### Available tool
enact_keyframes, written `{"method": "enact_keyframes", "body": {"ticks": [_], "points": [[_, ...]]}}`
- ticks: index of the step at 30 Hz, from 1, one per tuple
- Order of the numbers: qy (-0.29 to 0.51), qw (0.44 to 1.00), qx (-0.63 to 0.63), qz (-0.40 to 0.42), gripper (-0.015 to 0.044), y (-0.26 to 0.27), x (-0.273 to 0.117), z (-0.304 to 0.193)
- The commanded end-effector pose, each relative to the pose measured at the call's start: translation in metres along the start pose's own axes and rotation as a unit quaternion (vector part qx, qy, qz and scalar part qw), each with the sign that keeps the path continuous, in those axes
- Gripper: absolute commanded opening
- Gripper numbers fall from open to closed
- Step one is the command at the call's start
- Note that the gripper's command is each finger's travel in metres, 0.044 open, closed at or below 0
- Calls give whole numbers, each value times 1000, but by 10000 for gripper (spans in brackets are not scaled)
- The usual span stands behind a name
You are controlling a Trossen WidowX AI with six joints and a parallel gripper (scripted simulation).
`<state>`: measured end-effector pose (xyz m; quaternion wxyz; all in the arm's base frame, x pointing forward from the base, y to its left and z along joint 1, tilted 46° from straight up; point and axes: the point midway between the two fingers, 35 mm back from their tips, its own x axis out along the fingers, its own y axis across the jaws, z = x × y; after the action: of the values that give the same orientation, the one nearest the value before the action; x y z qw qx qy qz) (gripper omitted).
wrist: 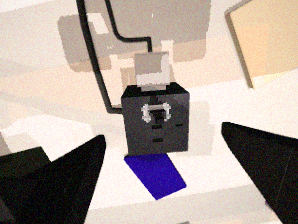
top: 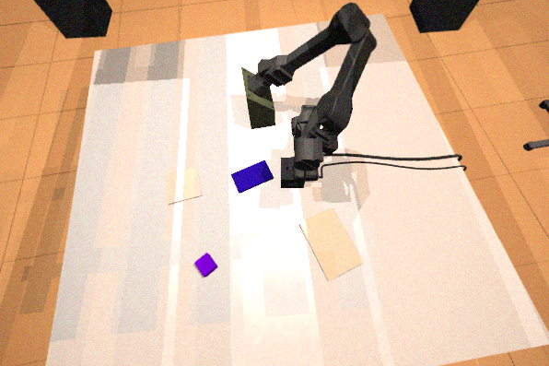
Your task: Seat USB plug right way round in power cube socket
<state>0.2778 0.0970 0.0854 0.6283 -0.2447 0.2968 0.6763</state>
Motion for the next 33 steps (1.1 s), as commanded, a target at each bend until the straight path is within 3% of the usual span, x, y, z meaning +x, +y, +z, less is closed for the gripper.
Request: {"method": "enact_keyframes", "body": {"ticks": [1, 28, 33], "points": [[-2, 1000, 0, 1, 440, 0, 4, 0], [-3, 1000, 0, 1, 440, 0, 28, 1], [-1, 1000, -3, 0, 309, 0, 26, 1]]}}
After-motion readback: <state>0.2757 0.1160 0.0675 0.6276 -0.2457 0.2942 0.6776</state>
